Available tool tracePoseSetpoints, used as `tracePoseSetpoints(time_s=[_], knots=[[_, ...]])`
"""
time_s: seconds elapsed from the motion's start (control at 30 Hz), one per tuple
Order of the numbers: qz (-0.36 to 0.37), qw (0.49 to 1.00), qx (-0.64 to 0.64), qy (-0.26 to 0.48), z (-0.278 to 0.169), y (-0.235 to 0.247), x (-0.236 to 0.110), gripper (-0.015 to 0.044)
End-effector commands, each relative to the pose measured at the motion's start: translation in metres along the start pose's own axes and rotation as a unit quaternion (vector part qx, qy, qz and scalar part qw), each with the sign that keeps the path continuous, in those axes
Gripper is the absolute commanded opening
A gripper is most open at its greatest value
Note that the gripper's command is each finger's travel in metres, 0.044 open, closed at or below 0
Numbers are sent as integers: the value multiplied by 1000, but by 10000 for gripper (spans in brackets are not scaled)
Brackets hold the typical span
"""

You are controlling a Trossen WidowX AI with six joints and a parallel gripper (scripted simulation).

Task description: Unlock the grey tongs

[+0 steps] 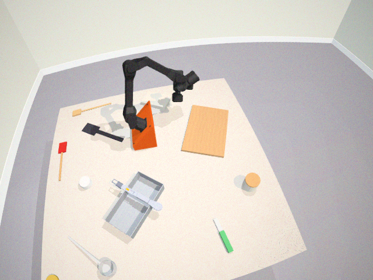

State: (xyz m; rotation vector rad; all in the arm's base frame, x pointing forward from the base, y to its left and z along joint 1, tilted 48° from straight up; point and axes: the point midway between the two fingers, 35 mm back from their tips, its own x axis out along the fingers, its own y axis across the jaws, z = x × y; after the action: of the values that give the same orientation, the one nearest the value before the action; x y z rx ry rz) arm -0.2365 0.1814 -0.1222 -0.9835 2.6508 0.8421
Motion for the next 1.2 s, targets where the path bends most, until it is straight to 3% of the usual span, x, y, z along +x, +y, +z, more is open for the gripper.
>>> tracePoseSetpoints(time_s=[0.0, 0.17, 0.4, 0.63, 1.17], knots=[[0, 1000, 3, -3, 1, 0, -2, 374], [7, 998, 51, -41, 16, 4, -28, 260], [21, 986, 117, -113, 36, -3, -85, 260], [45, 975, 162, -143, 44, -9, -115, 260], [106, 902, 340, -243, 59, -48, -228, 260]])
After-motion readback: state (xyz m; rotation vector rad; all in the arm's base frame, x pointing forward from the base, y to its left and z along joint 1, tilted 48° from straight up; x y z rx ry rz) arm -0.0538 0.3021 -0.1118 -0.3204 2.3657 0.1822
